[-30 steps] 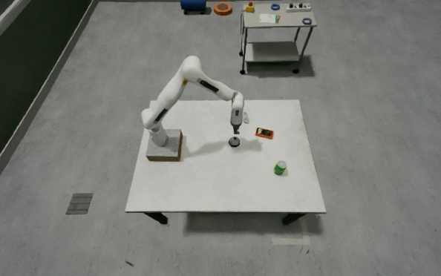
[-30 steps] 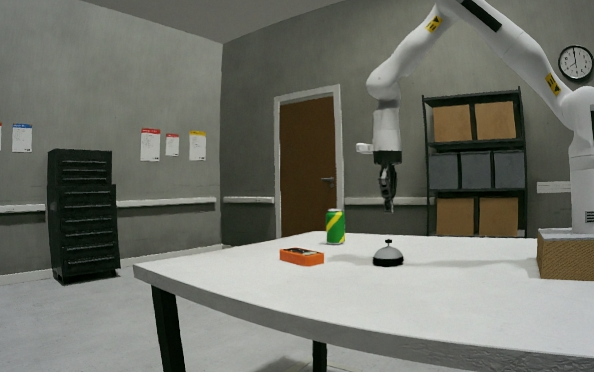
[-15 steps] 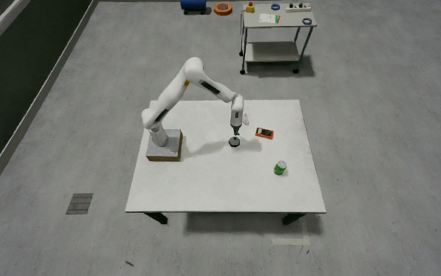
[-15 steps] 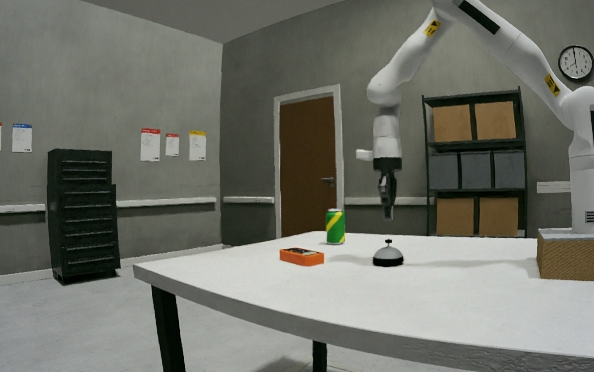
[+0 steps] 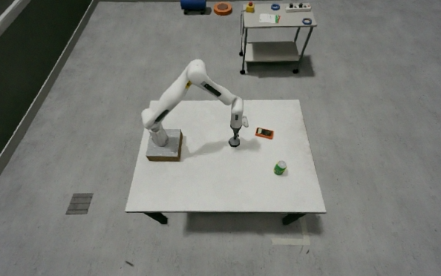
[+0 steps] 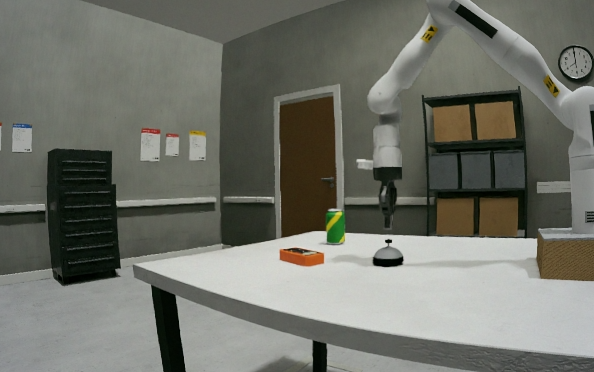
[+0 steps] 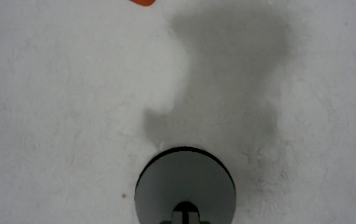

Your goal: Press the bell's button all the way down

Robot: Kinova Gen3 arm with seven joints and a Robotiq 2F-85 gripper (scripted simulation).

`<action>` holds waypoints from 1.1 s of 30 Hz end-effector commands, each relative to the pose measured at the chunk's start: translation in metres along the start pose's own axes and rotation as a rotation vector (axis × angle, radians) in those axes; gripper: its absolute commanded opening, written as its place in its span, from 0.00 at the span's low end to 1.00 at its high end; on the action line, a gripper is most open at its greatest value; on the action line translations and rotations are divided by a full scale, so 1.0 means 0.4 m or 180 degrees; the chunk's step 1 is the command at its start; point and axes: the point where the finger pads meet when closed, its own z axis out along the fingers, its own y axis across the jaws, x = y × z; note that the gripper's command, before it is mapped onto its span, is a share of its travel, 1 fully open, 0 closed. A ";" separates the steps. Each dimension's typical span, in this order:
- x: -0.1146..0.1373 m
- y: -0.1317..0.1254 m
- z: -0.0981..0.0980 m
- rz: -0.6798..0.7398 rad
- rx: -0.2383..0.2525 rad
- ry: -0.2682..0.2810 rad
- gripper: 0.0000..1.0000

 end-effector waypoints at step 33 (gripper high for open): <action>-0.003 0.002 0.038 0.0004 -0.0003 -0.0015 0.10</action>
